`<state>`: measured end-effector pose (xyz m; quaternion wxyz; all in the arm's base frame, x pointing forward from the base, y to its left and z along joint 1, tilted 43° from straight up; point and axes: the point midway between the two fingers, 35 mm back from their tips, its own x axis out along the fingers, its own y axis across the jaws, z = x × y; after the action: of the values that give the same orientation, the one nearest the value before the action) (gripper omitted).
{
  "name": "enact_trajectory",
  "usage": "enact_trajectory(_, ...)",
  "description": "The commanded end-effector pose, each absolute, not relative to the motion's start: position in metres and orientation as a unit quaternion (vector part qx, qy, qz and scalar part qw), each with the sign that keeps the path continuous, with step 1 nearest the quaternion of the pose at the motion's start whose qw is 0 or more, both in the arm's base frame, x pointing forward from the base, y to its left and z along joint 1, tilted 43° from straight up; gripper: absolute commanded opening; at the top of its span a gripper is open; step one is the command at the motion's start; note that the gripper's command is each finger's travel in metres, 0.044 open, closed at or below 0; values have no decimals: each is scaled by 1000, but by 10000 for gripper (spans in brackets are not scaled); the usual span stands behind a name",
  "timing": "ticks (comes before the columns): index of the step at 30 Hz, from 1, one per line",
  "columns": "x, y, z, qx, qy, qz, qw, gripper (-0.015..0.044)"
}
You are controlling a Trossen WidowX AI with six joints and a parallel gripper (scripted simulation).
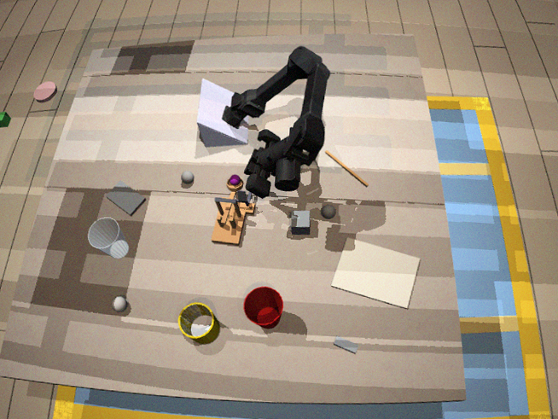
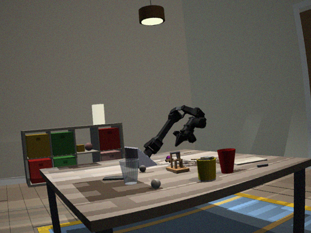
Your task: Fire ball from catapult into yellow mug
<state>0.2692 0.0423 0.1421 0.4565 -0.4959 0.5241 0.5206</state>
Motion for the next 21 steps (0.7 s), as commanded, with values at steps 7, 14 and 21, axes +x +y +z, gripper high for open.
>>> enact_trajectory(7,268,50,134,-500,523,523,450,0)
enact_trajectory(14,268,58,125,-500,522,523,451,0)
enact_trajectory(21,267,66,117,-500,522,524,451,0)
